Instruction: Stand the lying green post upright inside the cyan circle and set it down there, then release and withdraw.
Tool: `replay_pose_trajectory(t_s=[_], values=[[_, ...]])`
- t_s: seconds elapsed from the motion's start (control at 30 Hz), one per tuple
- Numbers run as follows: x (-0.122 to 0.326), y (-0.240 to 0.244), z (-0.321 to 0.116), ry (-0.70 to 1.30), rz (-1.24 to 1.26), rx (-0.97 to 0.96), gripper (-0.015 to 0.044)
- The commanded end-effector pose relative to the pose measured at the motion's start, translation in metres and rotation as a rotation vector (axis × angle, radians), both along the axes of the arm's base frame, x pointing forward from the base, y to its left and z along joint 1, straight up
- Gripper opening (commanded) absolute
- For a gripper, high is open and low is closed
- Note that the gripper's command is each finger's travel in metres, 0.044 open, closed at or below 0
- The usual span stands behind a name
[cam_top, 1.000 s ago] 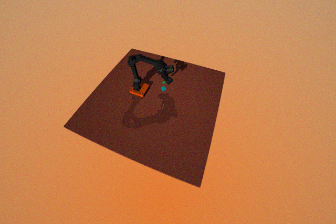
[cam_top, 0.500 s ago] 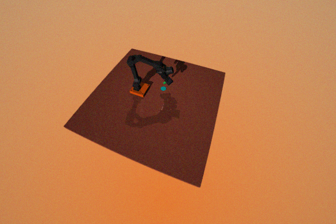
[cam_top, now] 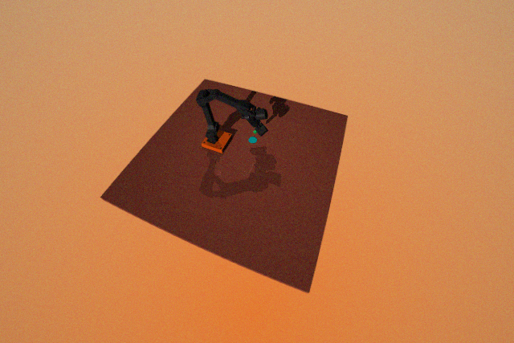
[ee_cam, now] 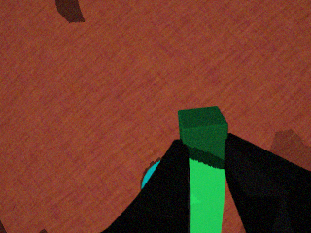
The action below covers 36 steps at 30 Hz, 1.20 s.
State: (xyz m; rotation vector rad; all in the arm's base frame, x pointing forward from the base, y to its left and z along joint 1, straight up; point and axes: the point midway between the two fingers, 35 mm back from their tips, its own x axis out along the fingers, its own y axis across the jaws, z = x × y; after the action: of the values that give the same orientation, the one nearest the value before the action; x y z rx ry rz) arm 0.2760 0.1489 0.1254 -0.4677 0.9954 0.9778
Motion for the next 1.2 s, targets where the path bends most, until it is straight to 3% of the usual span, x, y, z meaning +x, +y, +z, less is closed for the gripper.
replay_pose_trajectory(t_s=[0.0,1.17], values=[[0.0013,0.0006,0.0004,-0.008,-0.006,0.029,0.0023],[0.0088,-0.0017,-0.0024,-0.074,-0.028,0.213,0.0023]])
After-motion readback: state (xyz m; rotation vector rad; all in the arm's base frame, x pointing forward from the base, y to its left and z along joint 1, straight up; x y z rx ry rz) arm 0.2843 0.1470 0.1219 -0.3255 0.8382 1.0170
